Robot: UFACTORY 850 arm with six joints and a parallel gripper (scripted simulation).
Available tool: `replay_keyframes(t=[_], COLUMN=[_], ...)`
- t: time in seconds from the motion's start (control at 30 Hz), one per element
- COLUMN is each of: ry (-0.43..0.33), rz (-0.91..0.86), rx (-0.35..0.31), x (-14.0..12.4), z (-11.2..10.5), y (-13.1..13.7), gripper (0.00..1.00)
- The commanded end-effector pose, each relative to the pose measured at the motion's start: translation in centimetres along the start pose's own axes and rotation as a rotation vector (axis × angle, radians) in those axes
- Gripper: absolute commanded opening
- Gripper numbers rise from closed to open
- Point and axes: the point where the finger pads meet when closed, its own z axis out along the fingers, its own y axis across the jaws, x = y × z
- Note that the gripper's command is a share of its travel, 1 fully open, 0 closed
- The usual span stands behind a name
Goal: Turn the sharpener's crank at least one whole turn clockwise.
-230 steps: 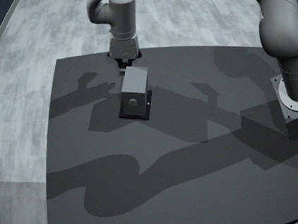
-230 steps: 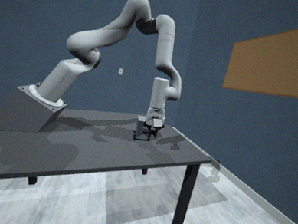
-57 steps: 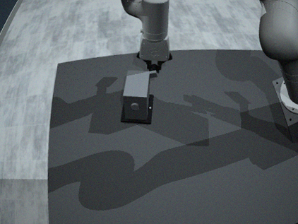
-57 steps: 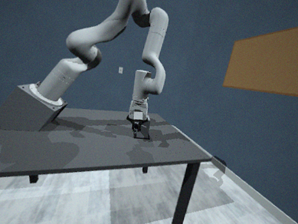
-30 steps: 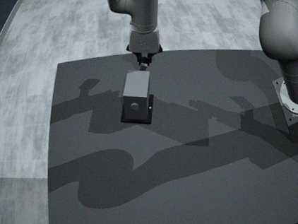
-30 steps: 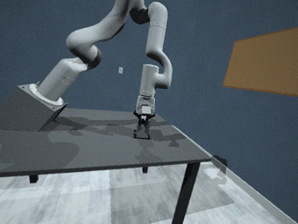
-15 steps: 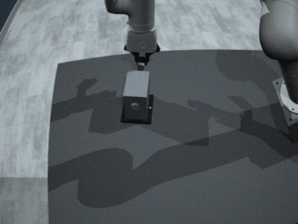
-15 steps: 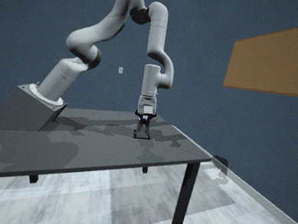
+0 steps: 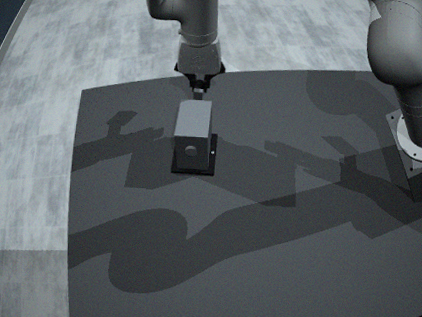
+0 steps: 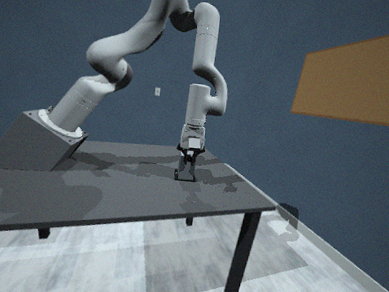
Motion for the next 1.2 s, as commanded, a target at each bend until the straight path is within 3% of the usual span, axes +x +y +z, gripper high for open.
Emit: replay_keyframes(t=[0.0,0.33,0.37,1.17], ry=[0.0,0.0,0.0,0.0], rz=[0.0,0.0,0.0,0.0], rx=[0.001,0.001,0.001,0.001], x=[0.02,0.02,0.02,0.02], z=[-0.06,-0.06,-0.06,-0.06], y=[-0.33,-0.33,-0.33,-0.33], gripper=[0.0,0.0,0.54,0.54])
